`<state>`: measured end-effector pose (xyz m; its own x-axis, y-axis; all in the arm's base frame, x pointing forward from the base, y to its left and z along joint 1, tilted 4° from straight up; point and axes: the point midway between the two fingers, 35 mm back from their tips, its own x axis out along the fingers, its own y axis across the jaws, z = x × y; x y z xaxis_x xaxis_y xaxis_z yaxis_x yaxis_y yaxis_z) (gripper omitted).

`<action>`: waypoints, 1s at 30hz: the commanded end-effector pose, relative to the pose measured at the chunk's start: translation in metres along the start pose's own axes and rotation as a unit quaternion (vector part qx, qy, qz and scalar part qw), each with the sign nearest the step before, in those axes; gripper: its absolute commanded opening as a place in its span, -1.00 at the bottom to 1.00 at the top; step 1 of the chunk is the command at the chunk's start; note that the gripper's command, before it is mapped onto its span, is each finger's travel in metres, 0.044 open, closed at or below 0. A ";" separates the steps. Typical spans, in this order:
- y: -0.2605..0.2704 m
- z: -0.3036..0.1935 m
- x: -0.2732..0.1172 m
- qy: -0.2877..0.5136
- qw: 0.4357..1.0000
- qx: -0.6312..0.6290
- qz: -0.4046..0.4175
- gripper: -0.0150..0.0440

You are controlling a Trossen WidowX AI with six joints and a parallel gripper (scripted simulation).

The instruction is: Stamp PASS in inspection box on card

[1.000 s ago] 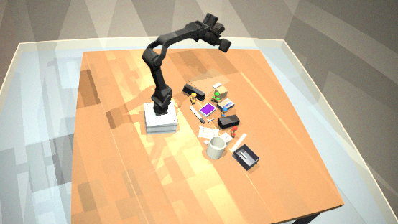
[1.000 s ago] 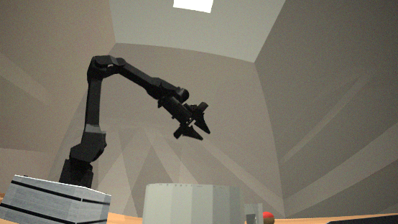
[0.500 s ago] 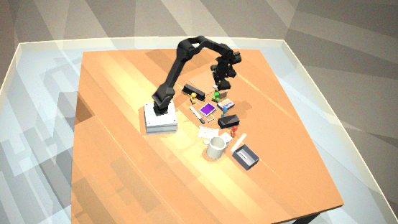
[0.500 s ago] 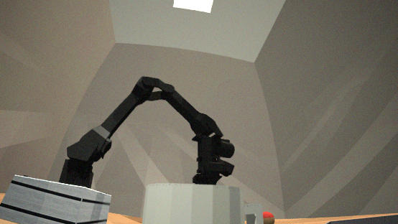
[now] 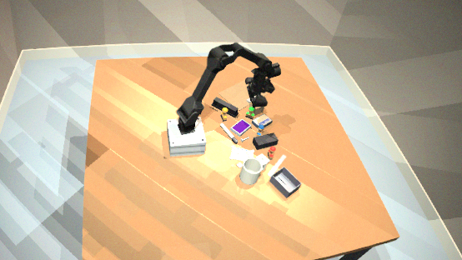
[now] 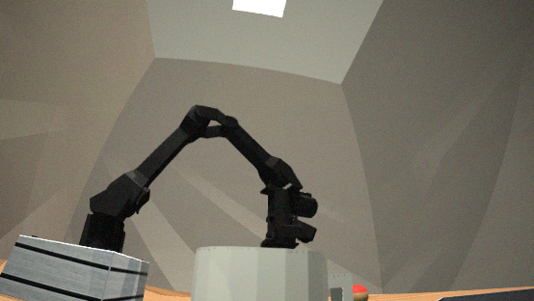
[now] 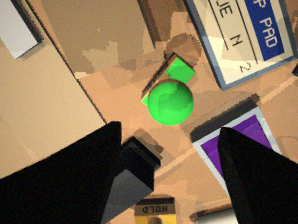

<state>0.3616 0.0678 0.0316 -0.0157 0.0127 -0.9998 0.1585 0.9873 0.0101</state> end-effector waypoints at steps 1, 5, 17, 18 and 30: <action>0.000 -0.001 0.010 0.007 1.000 0.002 0.000 0.24; 0.000 0.000 0.017 0.007 1.000 0.002 0.000 0.24; 0.000 0.001 0.036 0.007 1.000 0.002 0.000 0.24; 0.000 0.001 0.038 0.007 1.000 0.002 0.000 0.24; -0.001 0.001 0.057 0.007 1.000 0.002 0.000 0.24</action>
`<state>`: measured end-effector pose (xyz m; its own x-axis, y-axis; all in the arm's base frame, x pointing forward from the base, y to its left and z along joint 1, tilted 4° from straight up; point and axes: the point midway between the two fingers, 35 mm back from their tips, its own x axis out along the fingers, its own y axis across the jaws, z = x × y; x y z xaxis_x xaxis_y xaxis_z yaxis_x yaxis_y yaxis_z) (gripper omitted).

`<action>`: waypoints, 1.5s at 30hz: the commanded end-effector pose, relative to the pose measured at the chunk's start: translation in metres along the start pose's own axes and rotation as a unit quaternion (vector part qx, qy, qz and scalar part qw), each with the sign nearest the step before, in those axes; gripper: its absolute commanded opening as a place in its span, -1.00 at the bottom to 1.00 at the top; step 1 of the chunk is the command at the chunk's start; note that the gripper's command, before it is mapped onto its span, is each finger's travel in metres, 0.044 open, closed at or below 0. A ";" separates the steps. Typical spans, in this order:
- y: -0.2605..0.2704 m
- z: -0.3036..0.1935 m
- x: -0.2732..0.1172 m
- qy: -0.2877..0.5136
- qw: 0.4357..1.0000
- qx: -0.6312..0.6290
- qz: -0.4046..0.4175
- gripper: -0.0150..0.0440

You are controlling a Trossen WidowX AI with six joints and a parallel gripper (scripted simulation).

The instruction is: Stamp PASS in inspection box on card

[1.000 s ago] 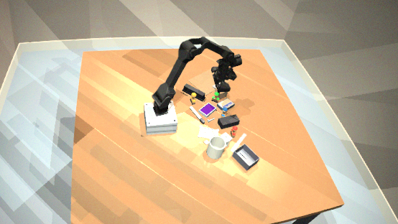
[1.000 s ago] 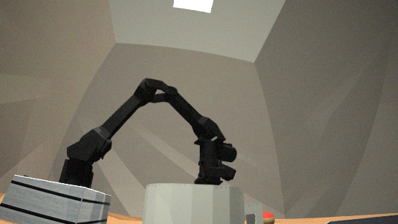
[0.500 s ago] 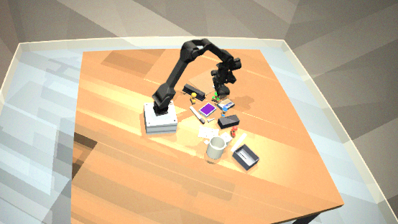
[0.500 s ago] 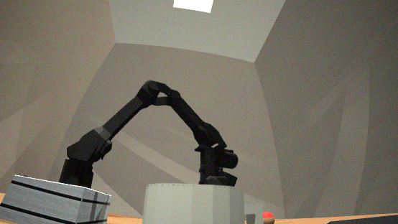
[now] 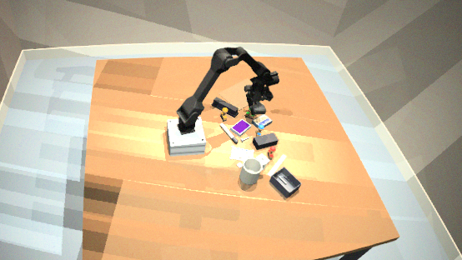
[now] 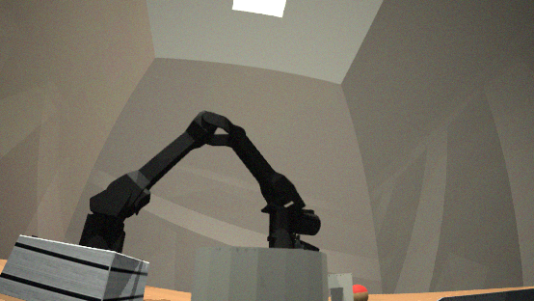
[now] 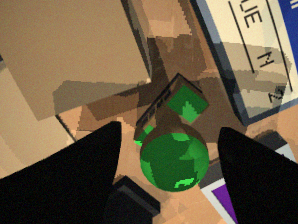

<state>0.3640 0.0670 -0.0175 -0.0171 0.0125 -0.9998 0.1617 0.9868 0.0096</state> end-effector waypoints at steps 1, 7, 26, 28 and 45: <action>-0.001 -0.002 0.010 0.006 1.000 0.001 0.000 0.24; -0.001 -0.003 0.017 0.006 1.000 0.001 0.000 0.24; -0.001 -0.002 0.014 0.003 1.000 0.000 -0.001 -0.08; -0.001 -0.002 0.014 0.003 1.000 0.000 -0.001 -0.12; -0.001 -0.001 0.009 0.003 1.000 0.000 -0.001 -0.49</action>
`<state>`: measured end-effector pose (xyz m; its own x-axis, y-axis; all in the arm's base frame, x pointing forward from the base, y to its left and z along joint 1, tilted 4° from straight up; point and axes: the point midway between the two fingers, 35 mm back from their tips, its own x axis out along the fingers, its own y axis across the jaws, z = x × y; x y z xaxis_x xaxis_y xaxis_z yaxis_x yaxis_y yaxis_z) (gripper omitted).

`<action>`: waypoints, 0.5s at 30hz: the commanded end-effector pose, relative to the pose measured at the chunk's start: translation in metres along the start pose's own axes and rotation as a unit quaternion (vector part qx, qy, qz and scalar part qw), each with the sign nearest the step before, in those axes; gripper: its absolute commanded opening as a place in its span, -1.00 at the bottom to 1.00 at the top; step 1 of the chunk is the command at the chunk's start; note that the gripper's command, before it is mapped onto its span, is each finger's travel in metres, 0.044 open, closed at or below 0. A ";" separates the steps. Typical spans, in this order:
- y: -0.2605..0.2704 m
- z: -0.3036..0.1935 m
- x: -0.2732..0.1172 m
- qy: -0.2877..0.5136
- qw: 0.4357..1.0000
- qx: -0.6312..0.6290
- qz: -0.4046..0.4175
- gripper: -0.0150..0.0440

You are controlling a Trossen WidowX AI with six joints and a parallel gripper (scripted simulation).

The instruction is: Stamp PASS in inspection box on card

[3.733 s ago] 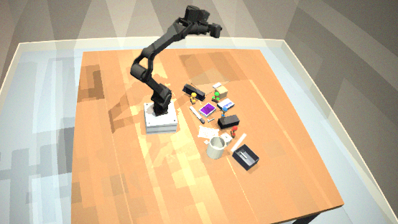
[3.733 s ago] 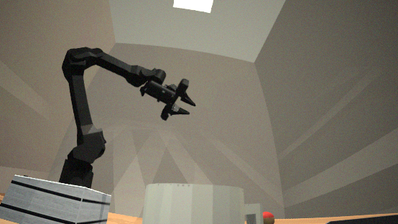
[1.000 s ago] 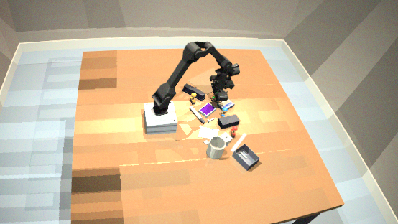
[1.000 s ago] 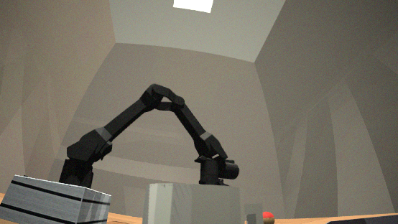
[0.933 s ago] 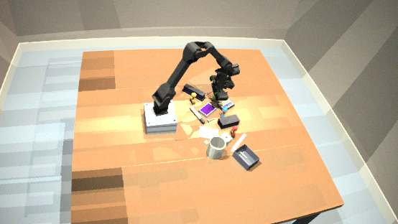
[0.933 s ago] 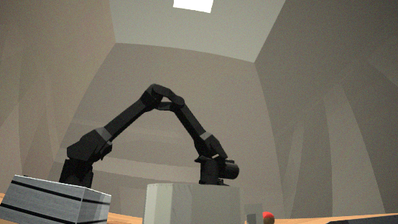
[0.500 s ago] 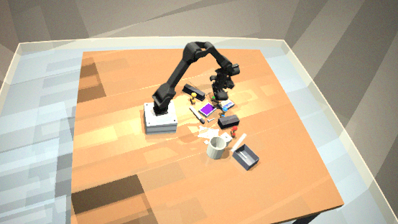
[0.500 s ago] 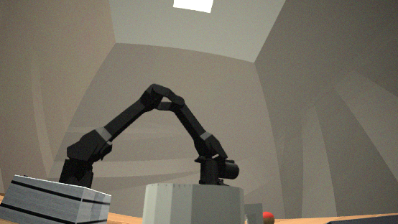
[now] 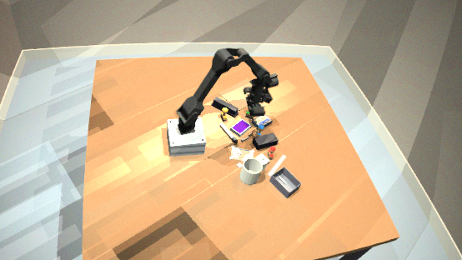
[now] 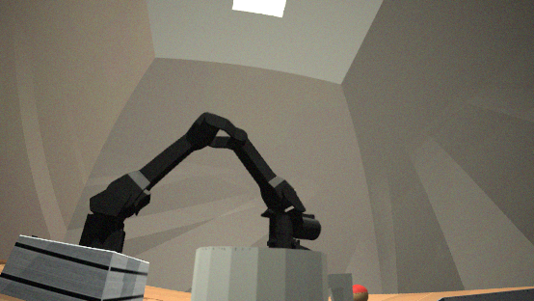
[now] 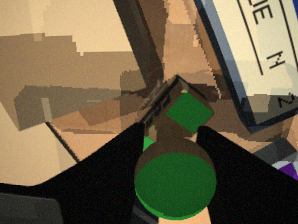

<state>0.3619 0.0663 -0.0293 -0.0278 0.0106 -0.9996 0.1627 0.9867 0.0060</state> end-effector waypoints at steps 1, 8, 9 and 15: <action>0.000 0.001 -0.004 -0.002 1.000 0.000 0.000 -0.49; 0.000 0.001 -0.007 -0.002 1.000 0.000 0.000 -0.49; 0.000 0.001 -0.007 -0.002 1.000 0.000 0.000 -0.49; 0.000 0.001 -0.010 -0.002 1.000 0.000 0.000 -0.49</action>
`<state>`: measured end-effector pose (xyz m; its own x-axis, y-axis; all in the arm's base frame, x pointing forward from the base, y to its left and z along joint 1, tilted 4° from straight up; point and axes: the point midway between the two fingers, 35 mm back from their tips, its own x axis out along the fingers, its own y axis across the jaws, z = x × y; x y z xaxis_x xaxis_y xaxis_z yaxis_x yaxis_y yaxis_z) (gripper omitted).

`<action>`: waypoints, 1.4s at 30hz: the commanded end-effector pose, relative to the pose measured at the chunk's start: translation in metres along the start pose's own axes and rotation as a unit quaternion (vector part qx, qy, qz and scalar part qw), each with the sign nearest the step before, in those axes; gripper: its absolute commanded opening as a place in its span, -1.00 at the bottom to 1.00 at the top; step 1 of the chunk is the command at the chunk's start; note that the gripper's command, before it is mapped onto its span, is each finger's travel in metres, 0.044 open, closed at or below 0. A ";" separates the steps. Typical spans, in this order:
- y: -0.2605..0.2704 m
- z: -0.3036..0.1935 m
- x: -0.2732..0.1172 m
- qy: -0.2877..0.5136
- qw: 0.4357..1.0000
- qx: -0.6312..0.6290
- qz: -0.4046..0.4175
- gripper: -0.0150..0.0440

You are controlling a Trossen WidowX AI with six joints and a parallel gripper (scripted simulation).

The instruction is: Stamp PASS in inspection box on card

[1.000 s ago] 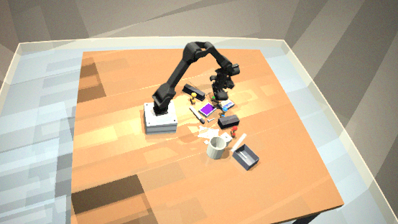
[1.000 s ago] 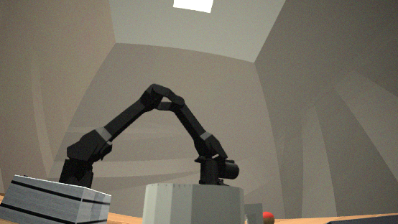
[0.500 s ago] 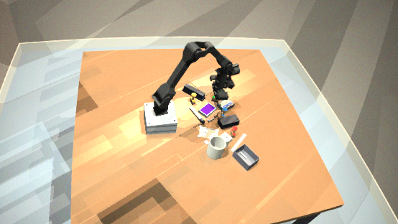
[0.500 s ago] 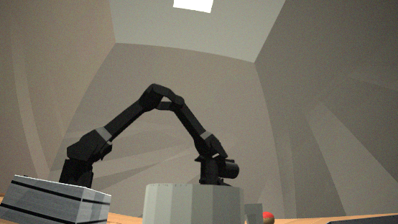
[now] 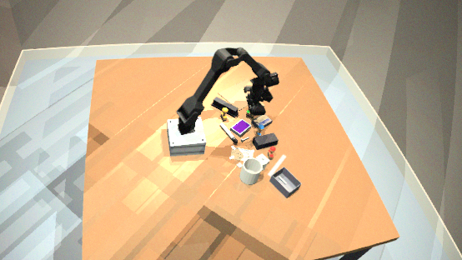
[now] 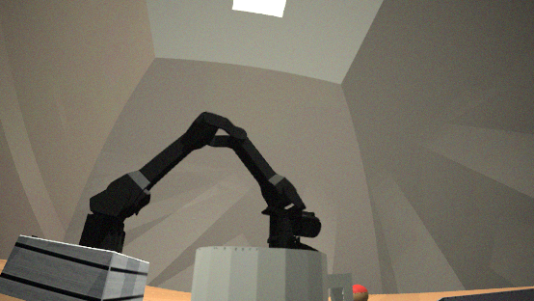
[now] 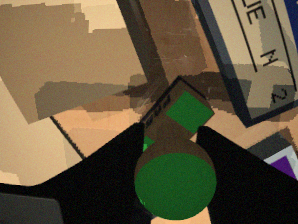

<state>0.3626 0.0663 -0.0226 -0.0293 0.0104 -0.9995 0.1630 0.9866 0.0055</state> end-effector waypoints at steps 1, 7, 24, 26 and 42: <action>0.000 0.001 -0.004 -0.002 1.000 0.000 0.000 -0.49; 0.000 0.001 -0.007 -0.002 1.000 0.000 0.000 -0.49; 0.000 0.002 -0.015 -0.002 1.000 0.000 0.000 -0.49; 0.000 0.002 -0.016 -0.002 1.000 0.000 0.000 -0.49; 0.000 0.002 -0.024 -0.002 1.000 0.000 0.000 -0.49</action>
<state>0.3643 0.0663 -0.0023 -0.0304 0.0102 -0.9995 0.1637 0.9865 0.0051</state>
